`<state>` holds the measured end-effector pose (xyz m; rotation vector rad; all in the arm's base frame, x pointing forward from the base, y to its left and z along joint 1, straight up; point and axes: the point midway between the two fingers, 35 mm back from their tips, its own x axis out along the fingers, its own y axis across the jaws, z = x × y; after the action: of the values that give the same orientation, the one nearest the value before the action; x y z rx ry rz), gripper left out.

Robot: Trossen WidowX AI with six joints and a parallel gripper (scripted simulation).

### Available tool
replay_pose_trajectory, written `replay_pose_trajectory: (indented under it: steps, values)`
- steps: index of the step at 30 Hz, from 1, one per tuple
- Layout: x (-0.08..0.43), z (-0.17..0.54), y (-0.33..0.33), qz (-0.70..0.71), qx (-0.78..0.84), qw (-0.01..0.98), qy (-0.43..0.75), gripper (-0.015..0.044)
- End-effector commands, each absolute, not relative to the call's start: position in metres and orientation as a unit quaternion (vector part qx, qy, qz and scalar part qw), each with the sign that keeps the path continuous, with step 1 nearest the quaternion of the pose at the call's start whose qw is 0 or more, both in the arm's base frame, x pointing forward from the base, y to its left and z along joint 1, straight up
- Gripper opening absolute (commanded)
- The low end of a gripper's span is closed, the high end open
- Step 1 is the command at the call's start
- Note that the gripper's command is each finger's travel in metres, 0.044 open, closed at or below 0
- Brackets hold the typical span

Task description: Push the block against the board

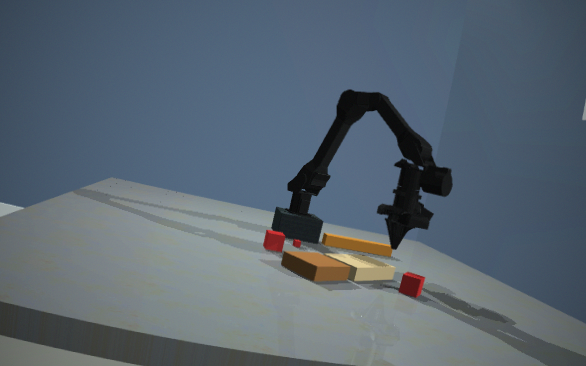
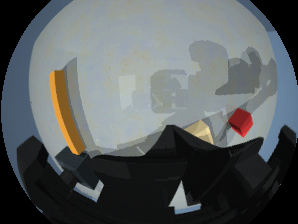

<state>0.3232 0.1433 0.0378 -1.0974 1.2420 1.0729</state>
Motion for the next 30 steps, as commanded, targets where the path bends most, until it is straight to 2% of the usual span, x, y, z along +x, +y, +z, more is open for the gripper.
replay_pose_trajectory:
  steps: [1,16,30]
  values:
    - [0.3232,0.0379,0.1407,0.412,-0.423,0.583,0.558,0.0]
    - [0.3239,0.0379,0.1361,0.255,-0.26,0.672,0.645,0.0]
    - [0.3247,0.0379,0.1318,0.092,-0.091,0.714,0.688,0.0]
